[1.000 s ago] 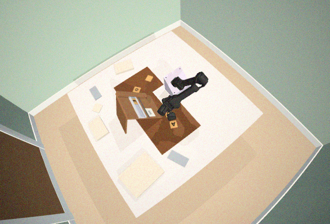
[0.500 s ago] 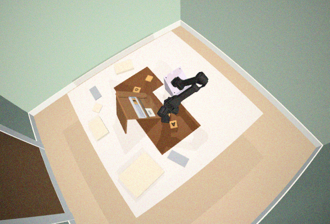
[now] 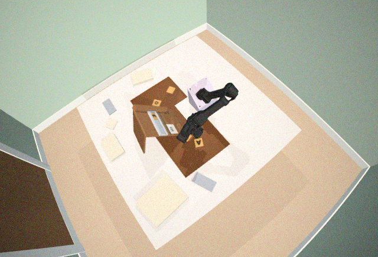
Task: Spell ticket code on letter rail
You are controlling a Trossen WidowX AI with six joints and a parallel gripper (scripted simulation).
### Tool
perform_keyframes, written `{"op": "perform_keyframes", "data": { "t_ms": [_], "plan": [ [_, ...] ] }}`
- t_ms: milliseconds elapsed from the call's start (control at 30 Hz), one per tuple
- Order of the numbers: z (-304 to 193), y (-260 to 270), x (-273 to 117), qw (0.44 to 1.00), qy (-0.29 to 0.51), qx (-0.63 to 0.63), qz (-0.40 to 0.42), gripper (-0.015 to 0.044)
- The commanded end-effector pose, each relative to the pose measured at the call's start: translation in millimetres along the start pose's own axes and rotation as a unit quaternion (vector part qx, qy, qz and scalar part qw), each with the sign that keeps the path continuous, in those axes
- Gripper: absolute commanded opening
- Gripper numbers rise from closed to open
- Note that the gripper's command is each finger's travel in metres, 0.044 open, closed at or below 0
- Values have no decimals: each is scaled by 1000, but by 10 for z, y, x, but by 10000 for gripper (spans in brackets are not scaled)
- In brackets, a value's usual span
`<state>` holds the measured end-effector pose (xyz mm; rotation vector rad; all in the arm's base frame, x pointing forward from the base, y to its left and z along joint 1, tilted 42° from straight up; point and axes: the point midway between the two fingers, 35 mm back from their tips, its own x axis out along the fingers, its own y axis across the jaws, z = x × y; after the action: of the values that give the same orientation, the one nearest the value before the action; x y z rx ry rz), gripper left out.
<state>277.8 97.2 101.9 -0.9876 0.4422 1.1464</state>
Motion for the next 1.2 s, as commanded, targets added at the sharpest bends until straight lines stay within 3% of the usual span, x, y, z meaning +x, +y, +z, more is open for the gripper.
{"op": "perform_keyframes", "data": {
  "t_ms": [0, 567, 1167],
  "plan": [
    [-26, -110, -17, 998, 10, 68, -16, 0],
    [-81, -517, -135, 938, 16, 335, -88, 0],
    [-129, -942, -309, 792, -25, 587, -164, 0]
  ]
}}
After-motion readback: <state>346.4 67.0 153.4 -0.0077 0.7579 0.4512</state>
